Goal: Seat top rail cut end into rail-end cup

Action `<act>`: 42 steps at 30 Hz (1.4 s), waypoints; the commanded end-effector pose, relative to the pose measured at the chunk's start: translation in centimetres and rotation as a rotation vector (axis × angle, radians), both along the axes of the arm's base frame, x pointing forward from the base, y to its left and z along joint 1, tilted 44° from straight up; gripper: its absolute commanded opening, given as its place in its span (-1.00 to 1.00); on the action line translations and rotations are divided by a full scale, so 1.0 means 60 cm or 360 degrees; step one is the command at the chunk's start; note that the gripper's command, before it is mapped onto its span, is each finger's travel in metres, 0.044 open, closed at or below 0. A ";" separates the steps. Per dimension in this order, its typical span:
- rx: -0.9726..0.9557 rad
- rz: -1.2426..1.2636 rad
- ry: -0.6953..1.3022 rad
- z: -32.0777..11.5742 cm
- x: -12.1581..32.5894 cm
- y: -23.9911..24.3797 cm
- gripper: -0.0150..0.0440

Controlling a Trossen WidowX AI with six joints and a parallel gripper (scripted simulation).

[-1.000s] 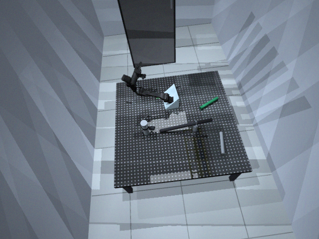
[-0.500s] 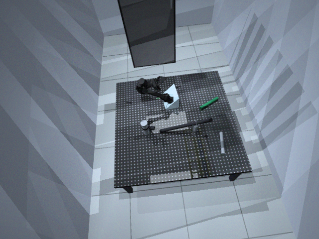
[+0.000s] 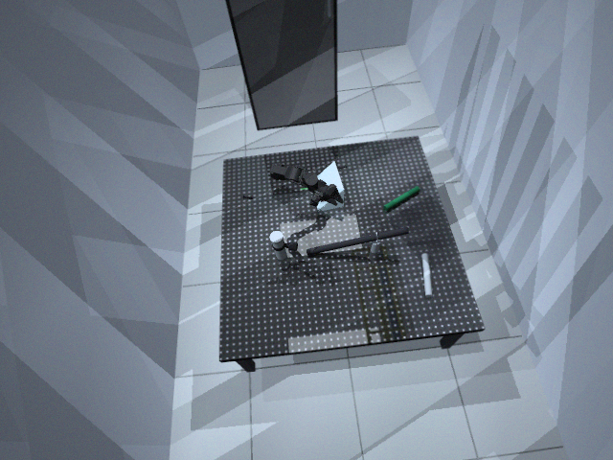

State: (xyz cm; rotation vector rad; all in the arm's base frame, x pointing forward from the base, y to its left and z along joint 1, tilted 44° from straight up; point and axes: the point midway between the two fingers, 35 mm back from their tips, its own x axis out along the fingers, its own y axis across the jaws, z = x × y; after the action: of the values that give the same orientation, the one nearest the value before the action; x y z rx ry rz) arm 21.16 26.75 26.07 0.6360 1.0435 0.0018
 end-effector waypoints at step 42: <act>-0.2840 0.1826 0.0179 -0.015 0.141 -0.363 1.00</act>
State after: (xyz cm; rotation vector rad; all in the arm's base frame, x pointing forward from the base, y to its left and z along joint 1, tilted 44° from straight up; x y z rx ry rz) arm 29.28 9.63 21.82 -1.1188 0.9010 -0.1910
